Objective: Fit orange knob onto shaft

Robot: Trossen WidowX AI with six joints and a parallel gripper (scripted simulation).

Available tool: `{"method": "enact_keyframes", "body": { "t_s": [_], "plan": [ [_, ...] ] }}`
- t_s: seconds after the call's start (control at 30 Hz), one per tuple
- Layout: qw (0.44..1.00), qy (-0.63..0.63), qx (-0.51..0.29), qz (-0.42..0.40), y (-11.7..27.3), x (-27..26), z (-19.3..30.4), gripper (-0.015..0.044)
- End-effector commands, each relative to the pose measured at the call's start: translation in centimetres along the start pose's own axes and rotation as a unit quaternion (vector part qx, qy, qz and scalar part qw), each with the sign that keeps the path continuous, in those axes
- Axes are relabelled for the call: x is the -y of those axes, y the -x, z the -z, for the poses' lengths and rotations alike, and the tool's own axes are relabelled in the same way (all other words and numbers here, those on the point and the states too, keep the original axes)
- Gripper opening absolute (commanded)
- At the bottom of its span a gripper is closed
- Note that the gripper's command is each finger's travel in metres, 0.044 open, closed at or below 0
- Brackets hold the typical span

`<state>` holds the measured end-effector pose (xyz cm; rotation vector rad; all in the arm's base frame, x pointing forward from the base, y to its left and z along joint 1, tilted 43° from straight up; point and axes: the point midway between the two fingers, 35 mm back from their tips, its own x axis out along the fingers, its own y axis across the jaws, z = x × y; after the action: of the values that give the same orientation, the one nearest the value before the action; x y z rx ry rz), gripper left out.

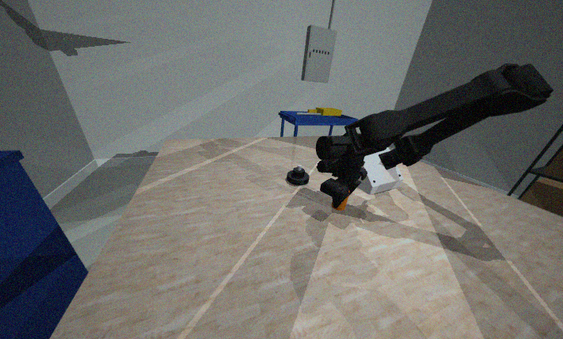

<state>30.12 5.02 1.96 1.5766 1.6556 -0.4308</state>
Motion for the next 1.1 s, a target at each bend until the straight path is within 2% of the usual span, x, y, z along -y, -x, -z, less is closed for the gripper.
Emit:
{"method": "enact_keyframes", "body": {
  "t_s": [0.0, 0.17, 0.23, 0.37, 0.43, 0.67, 1.07],
  "plan": [
    [1.000, 0.000, 0.000, 0.000, 0.0, 0.0, 0.0, 0.0240],
    [1.000, 0.000, 0.000, 0.000, 0.0, 0.0, 0.0, 0.0240],
    [1.000, 0.000, 0.001, 0.000, 1.0, -0.1, -0.1, 0.0292],
    [1.000, -0.002, 0.001, 0.000, 7.0, -0.1, -0.2, 0.0397],
    [1.000, -0.002, 0.000, 0.000, 8.1, 0.0, -0.1, 0.0440],
    [1.000, -0.002, 0.000, 0.000, 8.1, 0.0, -0.1, 0.0440],
    [1.000, -0.002, 0.000, 0.000, 5.9, 0.0, -0.2, 0.0440]
  ]
}}
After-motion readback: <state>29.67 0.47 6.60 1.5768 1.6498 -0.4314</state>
